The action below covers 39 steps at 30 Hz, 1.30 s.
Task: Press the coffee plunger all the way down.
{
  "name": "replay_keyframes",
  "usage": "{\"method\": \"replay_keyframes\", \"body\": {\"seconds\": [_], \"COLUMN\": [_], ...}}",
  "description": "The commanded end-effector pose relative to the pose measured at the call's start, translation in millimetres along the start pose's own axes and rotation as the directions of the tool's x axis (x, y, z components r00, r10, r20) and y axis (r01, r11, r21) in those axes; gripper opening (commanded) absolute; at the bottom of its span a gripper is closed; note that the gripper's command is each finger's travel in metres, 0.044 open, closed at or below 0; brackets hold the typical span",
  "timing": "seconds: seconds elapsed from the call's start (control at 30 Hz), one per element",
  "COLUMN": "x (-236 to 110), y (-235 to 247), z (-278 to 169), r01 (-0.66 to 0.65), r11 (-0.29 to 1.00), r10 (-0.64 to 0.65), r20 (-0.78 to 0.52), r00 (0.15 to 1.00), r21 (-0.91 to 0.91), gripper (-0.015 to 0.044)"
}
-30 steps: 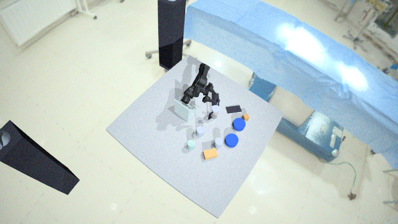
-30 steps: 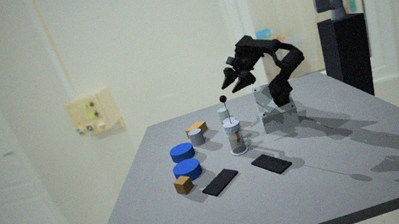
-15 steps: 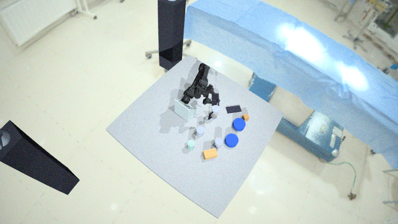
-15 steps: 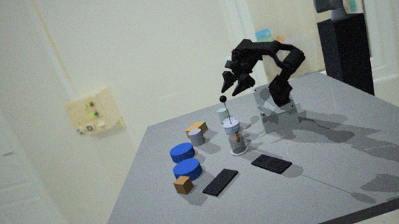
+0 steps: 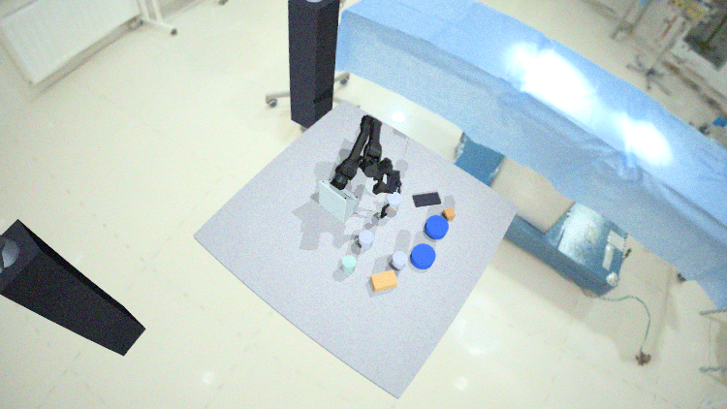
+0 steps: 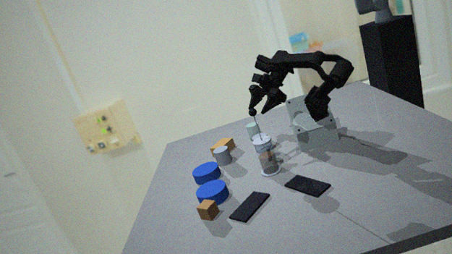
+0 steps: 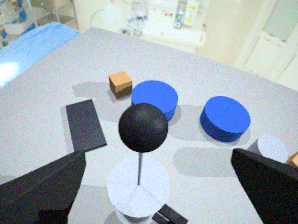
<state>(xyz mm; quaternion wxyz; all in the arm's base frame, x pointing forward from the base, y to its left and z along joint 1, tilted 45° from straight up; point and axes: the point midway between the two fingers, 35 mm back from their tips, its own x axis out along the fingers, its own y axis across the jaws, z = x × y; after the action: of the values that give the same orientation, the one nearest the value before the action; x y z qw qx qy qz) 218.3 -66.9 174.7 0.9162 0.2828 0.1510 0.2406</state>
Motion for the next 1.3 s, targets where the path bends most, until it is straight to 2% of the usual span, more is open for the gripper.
{"method": "replay_keyframes", "body": {"seconds": [0.0, 0.33, 0.9, 1.27], "x": [5, 15, 15, 15], "y": [0, 1, 9, 10], "z": [-2, 3, 17, 17], "r01": [-0.001, -0.013, -0.014, -0.015], "r11": [1.000, 1.000, 0.999, 0.999], "r10": [0.001, 0.013, 0.011, 0.011], "r20": [-0.007, -0.005, 0.074, 0.078], "r00": [1.000, 1.000, 0.997, 0.997], "r21": [-0.003, 0.021, 0.049, 0.050], "gripper": [0.0440, 0.0440, 0.0440, 0.0440]}}
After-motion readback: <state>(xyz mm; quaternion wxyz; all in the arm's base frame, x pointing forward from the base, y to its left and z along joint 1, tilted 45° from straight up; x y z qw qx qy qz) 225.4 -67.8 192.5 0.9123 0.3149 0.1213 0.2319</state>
